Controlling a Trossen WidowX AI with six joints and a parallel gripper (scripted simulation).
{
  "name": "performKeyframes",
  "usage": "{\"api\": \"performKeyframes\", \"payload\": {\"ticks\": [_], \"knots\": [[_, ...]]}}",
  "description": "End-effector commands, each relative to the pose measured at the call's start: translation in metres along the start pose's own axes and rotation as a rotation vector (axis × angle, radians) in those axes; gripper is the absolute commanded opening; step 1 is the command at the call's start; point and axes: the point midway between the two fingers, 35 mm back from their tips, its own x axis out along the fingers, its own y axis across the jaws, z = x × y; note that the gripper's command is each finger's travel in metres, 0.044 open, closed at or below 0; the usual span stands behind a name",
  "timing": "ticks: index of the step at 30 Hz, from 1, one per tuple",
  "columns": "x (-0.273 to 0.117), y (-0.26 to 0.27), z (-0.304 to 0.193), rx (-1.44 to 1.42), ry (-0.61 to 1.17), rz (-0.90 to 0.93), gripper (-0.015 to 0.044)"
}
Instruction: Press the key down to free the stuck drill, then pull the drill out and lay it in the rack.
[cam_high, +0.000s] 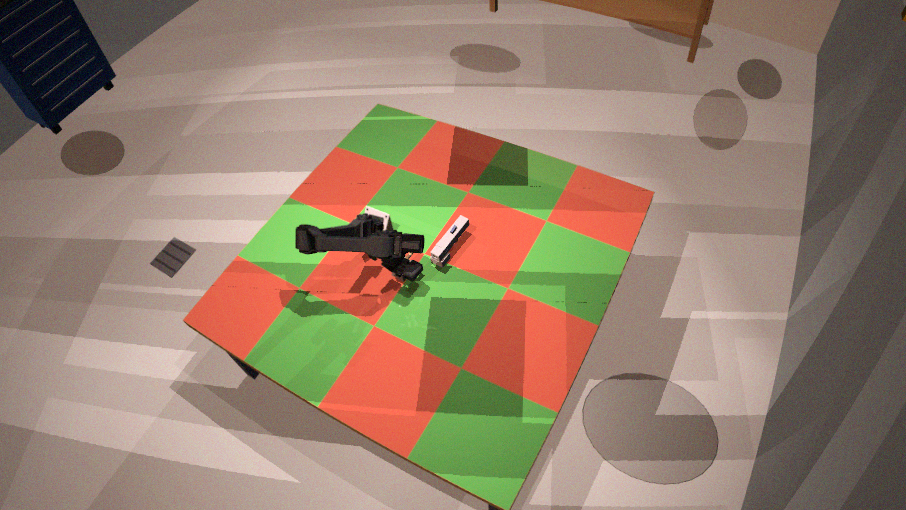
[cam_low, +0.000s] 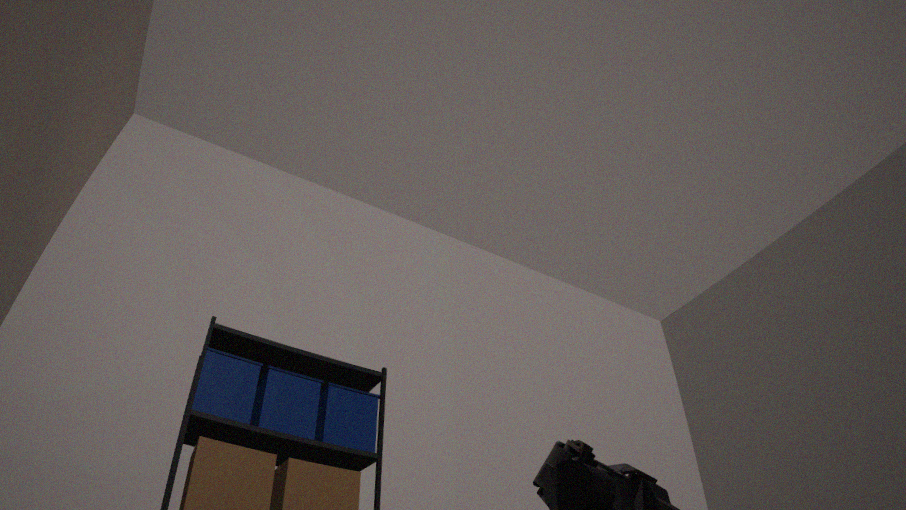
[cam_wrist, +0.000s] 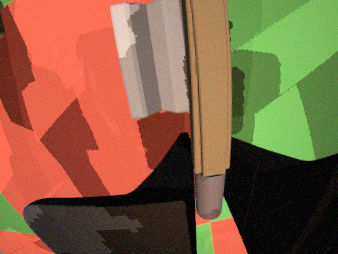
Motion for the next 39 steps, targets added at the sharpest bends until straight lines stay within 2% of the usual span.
{"api": "performKeyframes", "payload": {"ticks": [1, 11, 39], "knots": [[-0.001, 0.007, -0.001, 0.005, -0.006, -0.003, 0.0], [-0.002, 0.019, -0.002, 0.005, -0.006, -0.002, 0.0], [0.039, 0.018, -0.002, 0.006, -0.005, -0.003, 0.0]]}}
